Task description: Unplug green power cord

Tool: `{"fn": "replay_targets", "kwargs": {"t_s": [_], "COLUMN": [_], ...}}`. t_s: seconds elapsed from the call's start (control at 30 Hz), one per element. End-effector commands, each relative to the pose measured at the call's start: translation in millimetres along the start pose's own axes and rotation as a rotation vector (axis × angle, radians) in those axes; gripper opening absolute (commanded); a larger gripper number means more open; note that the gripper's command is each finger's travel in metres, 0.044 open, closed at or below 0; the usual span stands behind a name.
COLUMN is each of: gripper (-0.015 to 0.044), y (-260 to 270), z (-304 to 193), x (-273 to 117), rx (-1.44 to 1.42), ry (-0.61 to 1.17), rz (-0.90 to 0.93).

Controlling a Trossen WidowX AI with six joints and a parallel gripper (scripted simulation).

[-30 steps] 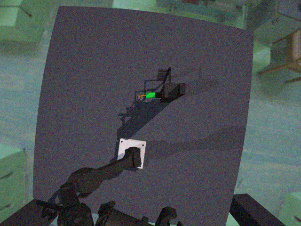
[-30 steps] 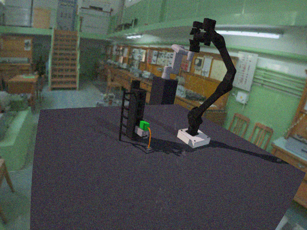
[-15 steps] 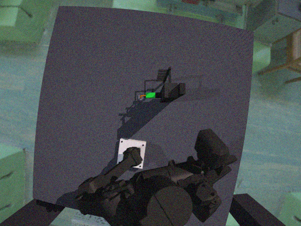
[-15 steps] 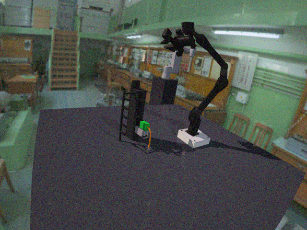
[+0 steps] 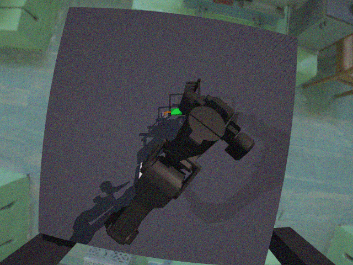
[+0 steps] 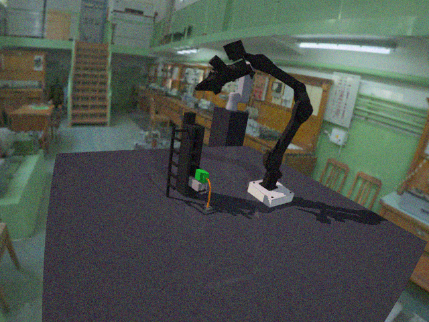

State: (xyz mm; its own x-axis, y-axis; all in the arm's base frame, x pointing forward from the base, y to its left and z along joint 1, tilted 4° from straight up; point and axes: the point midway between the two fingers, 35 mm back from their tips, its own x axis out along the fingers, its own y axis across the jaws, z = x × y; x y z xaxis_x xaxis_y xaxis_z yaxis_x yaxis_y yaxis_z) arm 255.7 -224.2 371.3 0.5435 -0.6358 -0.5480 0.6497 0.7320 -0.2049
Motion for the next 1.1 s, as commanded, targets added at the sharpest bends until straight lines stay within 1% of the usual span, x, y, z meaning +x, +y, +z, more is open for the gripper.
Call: {"fn": "replay_targets", "kwargs": {"t_s": [0.0,0.3,0.37,0.53,0.67,0.77,0.83,0.87,1.07], "gripper": [0.016,0.016,0.016,0.016,0.016,0.016,0.016,0.016,0.016], "y": [58,134,158,190,213,217,218,218,218], "z": [-19,-58,-76,-131,-177,-206,-218,-219,-219], "x": [22,41,38,45,47,46,45,45,45], "rx": [-0.338,-0.809,-0.966,-1.375,-1.682,-1.871,-1.946,-1.955,-1.955], "ry": [0.057,0.118,0.126,0.181,0.195,0.183,0.169,0.167,0.167], "rz": [0.169,0.422,0.489,0.718,0.94,1.118,1.203,1.214,1.214]}}
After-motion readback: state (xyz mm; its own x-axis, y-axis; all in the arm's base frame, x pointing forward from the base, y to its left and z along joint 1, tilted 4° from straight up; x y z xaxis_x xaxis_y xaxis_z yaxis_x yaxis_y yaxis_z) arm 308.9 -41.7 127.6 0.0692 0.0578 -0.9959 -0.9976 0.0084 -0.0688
